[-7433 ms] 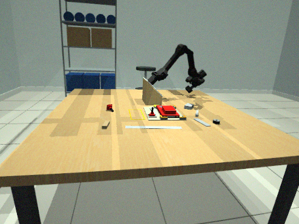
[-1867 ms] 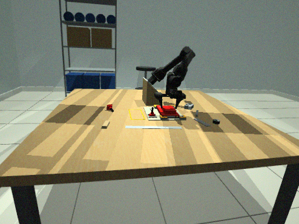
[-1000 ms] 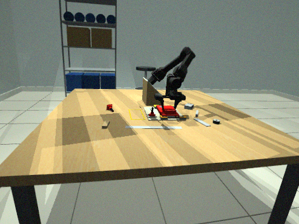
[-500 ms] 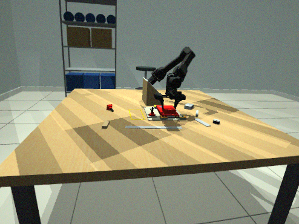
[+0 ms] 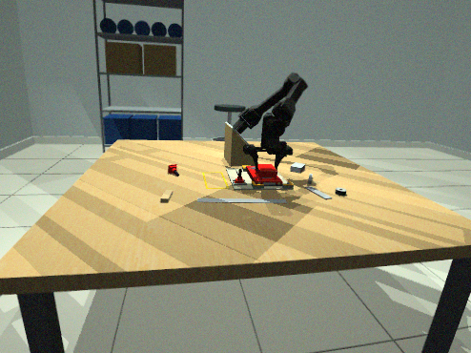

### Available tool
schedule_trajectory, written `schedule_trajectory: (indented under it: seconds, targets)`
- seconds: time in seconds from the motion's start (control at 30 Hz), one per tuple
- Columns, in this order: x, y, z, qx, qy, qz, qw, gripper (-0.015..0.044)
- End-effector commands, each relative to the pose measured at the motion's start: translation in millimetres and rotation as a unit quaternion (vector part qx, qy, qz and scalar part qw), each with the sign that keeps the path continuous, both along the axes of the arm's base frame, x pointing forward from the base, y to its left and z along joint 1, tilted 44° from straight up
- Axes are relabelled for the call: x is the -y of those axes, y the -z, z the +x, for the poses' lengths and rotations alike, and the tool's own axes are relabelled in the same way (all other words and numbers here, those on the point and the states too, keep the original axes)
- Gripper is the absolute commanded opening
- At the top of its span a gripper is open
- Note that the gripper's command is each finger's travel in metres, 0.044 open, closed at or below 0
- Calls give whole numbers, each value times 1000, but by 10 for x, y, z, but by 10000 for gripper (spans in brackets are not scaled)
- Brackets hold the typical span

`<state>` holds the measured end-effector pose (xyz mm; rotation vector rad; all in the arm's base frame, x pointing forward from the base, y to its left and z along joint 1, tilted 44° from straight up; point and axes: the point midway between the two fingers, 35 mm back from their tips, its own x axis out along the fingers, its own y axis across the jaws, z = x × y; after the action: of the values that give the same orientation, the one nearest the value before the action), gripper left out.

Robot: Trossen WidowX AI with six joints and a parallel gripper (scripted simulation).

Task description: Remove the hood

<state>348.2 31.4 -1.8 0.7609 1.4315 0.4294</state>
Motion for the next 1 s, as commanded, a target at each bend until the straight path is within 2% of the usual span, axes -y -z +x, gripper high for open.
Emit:
schedule_trajectory:
  seconds: [0.0,0.6,0.97]
  targets:
    - [23,-22,4,2,-2,-2,1000,0]
    - [112,-115,-11,2,-1,-2,1000,0]
    - [415,-432,-67,2,-1,-2,1000,0]
